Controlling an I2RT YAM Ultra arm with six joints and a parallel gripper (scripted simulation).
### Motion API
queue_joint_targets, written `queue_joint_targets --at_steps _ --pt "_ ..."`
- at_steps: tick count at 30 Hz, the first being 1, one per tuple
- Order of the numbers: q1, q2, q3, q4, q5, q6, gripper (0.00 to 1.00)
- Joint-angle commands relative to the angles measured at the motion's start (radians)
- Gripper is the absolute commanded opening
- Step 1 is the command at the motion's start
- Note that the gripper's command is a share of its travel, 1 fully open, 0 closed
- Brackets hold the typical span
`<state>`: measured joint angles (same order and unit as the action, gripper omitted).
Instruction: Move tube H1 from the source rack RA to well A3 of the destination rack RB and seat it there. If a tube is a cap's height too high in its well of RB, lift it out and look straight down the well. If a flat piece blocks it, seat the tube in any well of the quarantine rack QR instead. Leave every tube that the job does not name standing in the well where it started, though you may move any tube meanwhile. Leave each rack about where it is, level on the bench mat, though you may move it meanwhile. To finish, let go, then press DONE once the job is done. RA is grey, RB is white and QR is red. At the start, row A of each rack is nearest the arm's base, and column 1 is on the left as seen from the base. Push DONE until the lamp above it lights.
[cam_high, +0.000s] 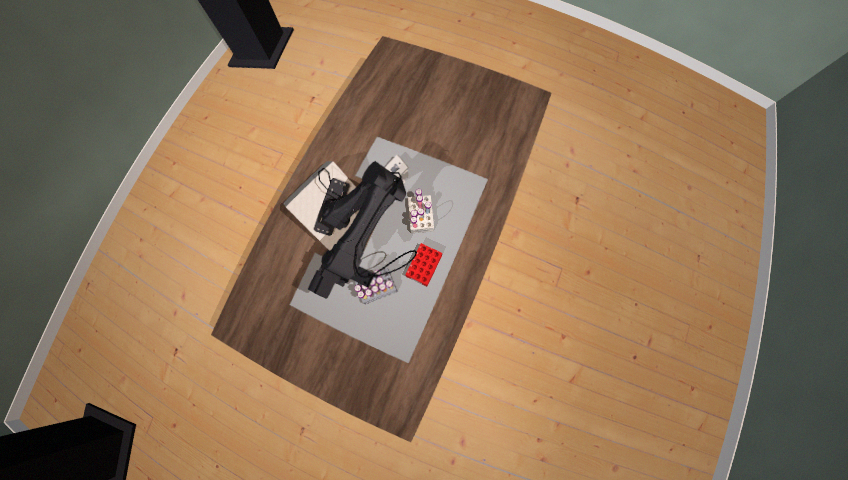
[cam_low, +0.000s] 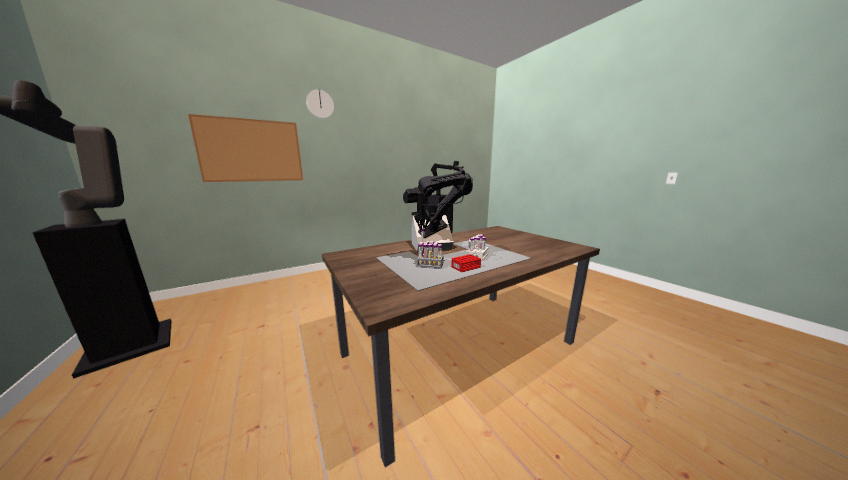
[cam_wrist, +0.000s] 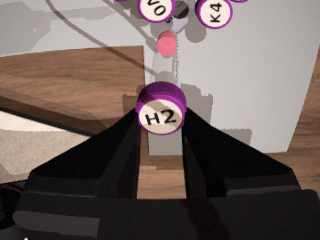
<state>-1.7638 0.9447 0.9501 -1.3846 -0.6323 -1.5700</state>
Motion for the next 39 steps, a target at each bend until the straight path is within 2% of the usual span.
queue_joint_targets --at_steps 1,2,12,16,20,31,33,39 --pt "-0.036 -0.037 0.005 -0.031 -0.025 -0.055 0.0" --pt "-0.044 -0.038 -0.022 -0.035 -0.027 -0.064 0.0" --pt "-0.14 -0.06 -0.052 -0.091 -0.04 -0.183 0.0" --pt "-0.121 -0.084 -0.039 -0.098 -0.04 -0.163 0.0" --pt "-0.057 -0.13 -0.064 -0.112 -0.037 -0.096 0.0" --pt "0.173 -0.274 -0.041 -0.06 0.008 0.18 0.0" --pt "0.173 -0.274 -0.041 -0.06 0.008 0.18 0.0" --pt "0.367 -0.342 -0.031 -0.009 0.058 0.399 0.0"
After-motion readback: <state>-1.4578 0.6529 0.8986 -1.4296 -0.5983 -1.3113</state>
